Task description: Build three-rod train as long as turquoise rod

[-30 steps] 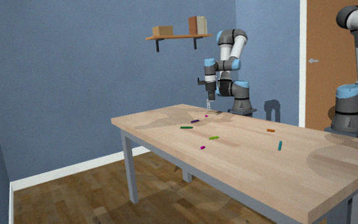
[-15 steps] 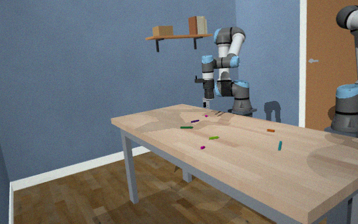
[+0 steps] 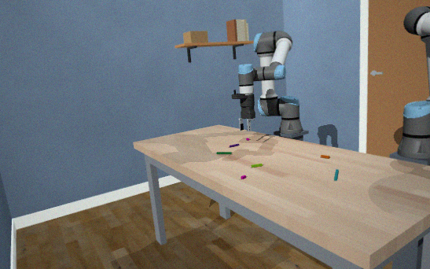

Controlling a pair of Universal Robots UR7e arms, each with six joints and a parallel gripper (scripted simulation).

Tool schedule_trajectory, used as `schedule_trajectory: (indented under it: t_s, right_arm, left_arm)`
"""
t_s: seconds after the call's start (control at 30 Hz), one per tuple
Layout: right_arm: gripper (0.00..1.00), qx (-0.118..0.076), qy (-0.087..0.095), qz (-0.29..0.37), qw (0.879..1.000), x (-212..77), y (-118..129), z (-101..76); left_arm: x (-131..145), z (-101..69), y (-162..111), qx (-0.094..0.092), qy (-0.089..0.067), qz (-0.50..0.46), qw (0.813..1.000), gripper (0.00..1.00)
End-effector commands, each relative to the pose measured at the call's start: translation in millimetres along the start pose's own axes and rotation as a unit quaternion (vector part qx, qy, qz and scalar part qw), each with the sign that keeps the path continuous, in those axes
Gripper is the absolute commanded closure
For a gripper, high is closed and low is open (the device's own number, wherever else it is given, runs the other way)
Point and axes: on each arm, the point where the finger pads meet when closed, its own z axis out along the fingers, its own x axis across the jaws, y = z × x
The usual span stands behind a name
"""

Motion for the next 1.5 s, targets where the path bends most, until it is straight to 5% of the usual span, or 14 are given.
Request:
schedule_trajectory:
  t_s: [0.0,0.53,1.03,1.1,1.47]
  right_arm:
    - [0.00,-0.004,-0.002,-0.067,0.998,-18,-24,-2.0]
    - [0.00,-0.004,-0.003,-0.270,0.963,-80,-87,0.5]
    - [0.00,-0.003,-0.003,-0.483,0.876,-147,-146,17.6]
    - [0.00,-0.003,-0.003,-0.483,0.876,-147,-146,17.6]
    - [0.00,-0.002,-0.004,-0.615,0.788,-190,-179,37.6]
  left_arm:
    - [0,-0.4,0,-0.001,0.000,0.000,1.000,0.00]
    - [0,-0.4,0,-0.001,0.000,0.000,1.000,0.00]
    - [0,-0.4,0,-0.001,0.000,0.000,1.000,0.00]
    - [0,-0.4,0,-0.001,0.000,0.000,1.000,0.00]
    - [0,-0.4,0,-0.001,0.000,0.000,1.000,0.00]
